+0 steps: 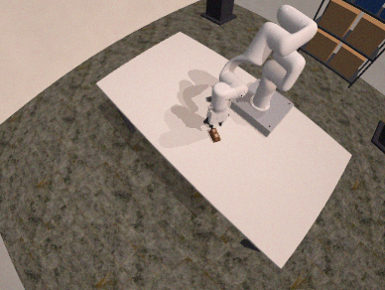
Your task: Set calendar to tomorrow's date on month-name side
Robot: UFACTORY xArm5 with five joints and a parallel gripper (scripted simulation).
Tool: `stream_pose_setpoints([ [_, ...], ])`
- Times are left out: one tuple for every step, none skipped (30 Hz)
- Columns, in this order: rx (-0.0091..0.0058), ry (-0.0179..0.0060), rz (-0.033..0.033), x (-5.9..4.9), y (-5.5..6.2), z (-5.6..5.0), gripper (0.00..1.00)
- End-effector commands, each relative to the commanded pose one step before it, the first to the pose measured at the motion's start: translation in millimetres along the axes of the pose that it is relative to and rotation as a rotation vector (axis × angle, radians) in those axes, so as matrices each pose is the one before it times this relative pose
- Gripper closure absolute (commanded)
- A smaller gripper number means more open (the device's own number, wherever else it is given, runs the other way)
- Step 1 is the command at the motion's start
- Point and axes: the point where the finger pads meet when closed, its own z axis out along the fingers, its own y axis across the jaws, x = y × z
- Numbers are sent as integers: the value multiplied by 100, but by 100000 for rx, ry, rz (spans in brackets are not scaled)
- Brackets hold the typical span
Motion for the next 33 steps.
stream_pose_setpoints([
  [290,-60,2,-32,-129,440,53],
  [0,0,0,-1,-1,141,53],
  [0,0,0,-1,0,146,53],
  [0,0,0,-1,-4,150,53],
  [0,0,0,-1,-4,154,53],
  [0,0,0,-1,-3,156,53],
  [0,0,0,-1,-2,159,53],
  [0,0,0,0,0,0,53],
  [0,0,0,0,0,0,53],
  [0,0,0,-1,-1,160,53],
  [0,0,0,-1,-3,161,53],
  [0,0,0,-1,-5,162,53],
  [0,0,0,-1,-4,161,53],
  [0,0,0,-1,-3,159,53],
  [0,0,0,-1,-2,157,53],
  [0,0,0,-1,-1,154,53],
  [0,0,0,-1,-4,148,53],
  [0,0,0,-1,-4,144,53],
  [0,0,0,-1,-3,140,53],
  [0,0,0,-1,-2,134,53],
  [0,0,0,-1,-2,129,53],
  [0,0,0,-1,-1,122,53],
  [0,0,0,-1,-2,114,53],
  [0,0,0,-1,-3,106,53],
  [0,0,0,0,0,0,53],
  [0,0,0,0,0,0,53],
  [0,0,0,-1,-3,99,53],
  [0,0,0,-1,-2,91,53],
  [0,0,0,-1,-2,84,53],
  [0,0,0,-1,-1,76,53],
  [0,0,0,0,-1,68,53],
  [0,0,0,0,-1,60,53],
  [0,0,0,0,-1,52,53],
])
